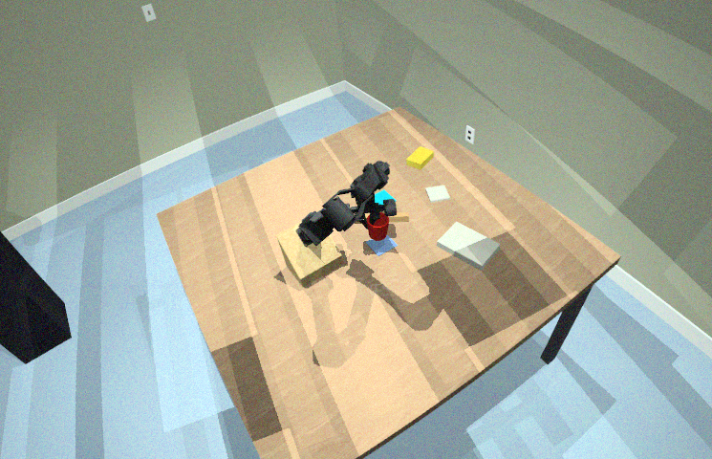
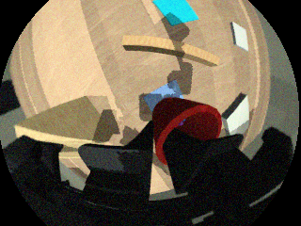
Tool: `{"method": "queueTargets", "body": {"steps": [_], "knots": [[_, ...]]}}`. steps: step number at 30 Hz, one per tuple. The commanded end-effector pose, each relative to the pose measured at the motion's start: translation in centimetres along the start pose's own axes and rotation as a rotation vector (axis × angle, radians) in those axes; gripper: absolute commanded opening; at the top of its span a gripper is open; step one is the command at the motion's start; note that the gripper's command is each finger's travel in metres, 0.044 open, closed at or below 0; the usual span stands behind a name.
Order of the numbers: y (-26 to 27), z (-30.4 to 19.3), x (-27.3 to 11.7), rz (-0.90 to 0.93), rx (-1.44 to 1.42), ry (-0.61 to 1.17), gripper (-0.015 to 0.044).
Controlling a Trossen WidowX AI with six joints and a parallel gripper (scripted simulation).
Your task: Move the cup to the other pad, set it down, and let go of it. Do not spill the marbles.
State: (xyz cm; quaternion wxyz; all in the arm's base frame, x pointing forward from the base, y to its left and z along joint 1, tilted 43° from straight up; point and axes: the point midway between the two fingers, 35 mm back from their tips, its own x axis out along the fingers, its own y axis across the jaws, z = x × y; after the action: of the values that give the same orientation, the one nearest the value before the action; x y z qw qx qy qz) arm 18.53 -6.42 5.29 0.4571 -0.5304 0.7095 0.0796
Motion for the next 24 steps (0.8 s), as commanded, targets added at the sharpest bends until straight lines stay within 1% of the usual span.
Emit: {"method": "queueTargets", "body": {"steps": [1,24], "knots": [[0.0,0.0,0.0,0.000,-0.001,0.000,0.0000],[-0.3,2.9,0.0,-0.001,0.003,-0.006,0.0000]]}}
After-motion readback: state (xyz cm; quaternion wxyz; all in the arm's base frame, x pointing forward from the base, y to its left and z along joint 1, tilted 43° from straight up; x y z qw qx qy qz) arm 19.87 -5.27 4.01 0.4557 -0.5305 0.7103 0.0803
